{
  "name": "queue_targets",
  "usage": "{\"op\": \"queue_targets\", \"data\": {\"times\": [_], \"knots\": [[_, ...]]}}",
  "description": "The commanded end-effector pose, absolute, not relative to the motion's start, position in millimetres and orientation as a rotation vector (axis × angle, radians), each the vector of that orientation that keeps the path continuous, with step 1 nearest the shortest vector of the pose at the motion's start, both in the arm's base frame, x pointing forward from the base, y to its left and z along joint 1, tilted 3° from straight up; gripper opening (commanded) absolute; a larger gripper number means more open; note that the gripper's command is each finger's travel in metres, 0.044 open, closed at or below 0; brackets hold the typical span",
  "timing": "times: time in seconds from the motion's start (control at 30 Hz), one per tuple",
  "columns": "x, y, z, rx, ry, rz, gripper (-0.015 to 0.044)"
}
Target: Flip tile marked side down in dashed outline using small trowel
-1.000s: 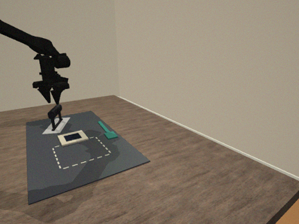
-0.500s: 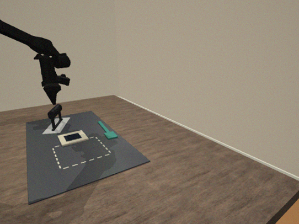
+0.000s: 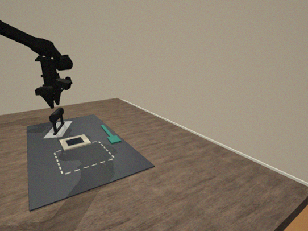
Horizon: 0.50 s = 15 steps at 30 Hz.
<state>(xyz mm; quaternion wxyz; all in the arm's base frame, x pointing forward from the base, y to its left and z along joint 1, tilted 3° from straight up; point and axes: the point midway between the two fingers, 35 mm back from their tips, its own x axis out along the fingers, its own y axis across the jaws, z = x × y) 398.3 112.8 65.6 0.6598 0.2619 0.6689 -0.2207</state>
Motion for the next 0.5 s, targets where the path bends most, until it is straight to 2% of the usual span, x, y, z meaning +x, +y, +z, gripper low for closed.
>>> {"op": "queue_targets", "data": {"times": [0.0,0.47], "knots": [[398.1,112.9,66.0,0.697,1.49,-0.604,0.027],[398.4,112.8,66.1,1.066,1.352,-0.981,0.027]]}}
